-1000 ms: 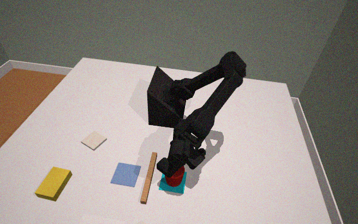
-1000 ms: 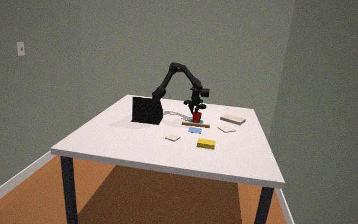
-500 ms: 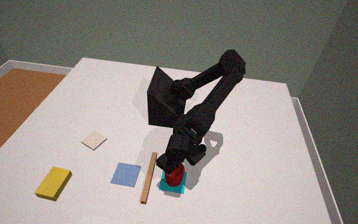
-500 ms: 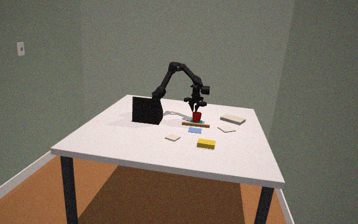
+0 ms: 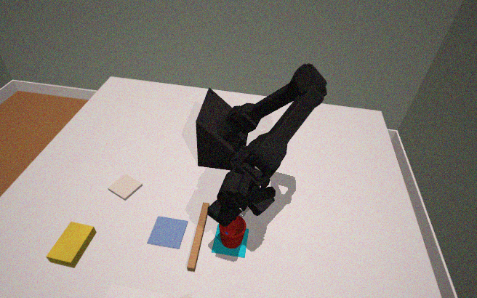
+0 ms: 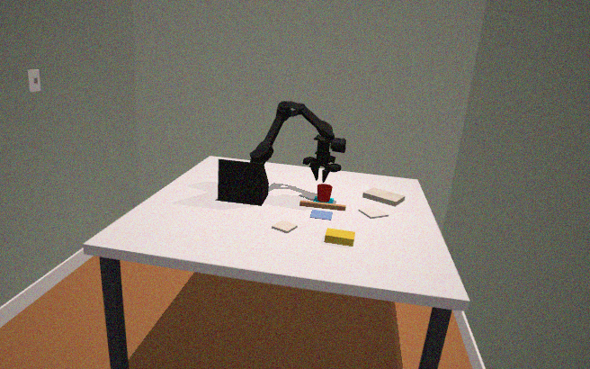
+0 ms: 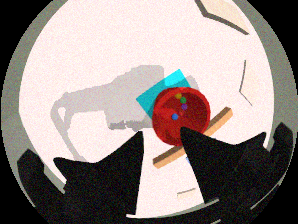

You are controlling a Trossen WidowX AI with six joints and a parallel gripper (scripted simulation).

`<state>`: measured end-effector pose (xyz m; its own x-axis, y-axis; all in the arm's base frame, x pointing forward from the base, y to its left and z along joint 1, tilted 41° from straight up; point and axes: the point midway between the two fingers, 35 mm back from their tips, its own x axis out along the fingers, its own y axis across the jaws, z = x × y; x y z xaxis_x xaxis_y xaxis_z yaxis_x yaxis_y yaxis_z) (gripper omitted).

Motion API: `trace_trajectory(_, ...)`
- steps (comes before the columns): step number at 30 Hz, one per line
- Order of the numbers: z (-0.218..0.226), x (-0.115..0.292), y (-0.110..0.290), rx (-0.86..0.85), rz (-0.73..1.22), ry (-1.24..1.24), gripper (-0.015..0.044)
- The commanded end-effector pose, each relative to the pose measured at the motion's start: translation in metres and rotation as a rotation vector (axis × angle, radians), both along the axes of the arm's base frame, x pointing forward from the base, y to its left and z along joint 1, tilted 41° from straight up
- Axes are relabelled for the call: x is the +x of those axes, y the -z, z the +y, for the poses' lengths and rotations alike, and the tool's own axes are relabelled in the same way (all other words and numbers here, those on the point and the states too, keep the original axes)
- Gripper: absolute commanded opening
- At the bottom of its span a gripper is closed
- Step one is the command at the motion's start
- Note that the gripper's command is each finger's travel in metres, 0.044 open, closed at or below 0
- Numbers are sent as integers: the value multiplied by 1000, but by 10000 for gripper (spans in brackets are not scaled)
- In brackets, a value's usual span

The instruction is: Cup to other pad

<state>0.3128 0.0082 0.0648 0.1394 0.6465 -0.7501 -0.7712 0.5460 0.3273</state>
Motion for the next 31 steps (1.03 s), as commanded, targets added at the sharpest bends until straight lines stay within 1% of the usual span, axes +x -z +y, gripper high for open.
trace_trajectory(1, 1, 0, 1, 0, 1, -1, 259)
trace_trajectory(8, -4, 0, -4, -1, 0, -1, 440)
trace_trajectory(22, -41, -8, -44, -6, -3, -5, 440)
trace_trajectory(31, -40, -8, -43, -2, -1, 3, 440)
